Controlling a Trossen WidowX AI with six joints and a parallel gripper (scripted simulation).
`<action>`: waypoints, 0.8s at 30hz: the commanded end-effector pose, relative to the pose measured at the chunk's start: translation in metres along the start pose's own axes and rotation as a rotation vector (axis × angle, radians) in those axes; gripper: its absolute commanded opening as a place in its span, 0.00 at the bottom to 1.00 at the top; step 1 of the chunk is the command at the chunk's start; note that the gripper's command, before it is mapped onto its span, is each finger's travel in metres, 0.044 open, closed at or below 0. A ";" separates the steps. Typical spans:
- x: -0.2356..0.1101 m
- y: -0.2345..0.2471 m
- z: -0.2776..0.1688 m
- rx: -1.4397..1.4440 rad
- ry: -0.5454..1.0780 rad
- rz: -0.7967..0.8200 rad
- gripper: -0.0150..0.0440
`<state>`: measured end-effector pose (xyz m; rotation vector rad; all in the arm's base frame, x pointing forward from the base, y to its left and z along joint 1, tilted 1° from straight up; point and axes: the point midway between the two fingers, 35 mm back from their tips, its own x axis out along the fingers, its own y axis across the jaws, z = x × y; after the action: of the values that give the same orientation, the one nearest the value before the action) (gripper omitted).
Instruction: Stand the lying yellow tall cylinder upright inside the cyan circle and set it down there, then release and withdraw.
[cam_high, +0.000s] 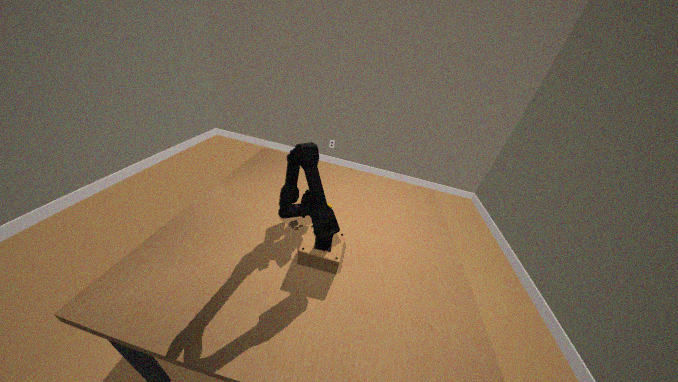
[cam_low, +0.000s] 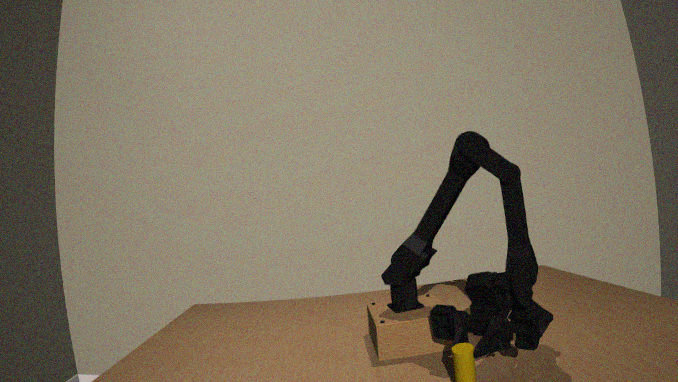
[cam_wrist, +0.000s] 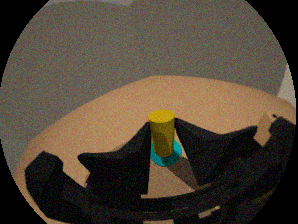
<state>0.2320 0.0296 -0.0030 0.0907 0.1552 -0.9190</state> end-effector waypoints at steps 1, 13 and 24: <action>0.004 -0.002 -0.004 -0.008 -0.004 0.000 0.43; 0.004 -0.002 -0.004 -0.008 -0.004 0.000 0.52; 0.004 -0.002 -0.004 -0.008 -0.004 0.000 0.93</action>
<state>0.2320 0.0261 -0.0078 0.0854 0.1560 -0.9209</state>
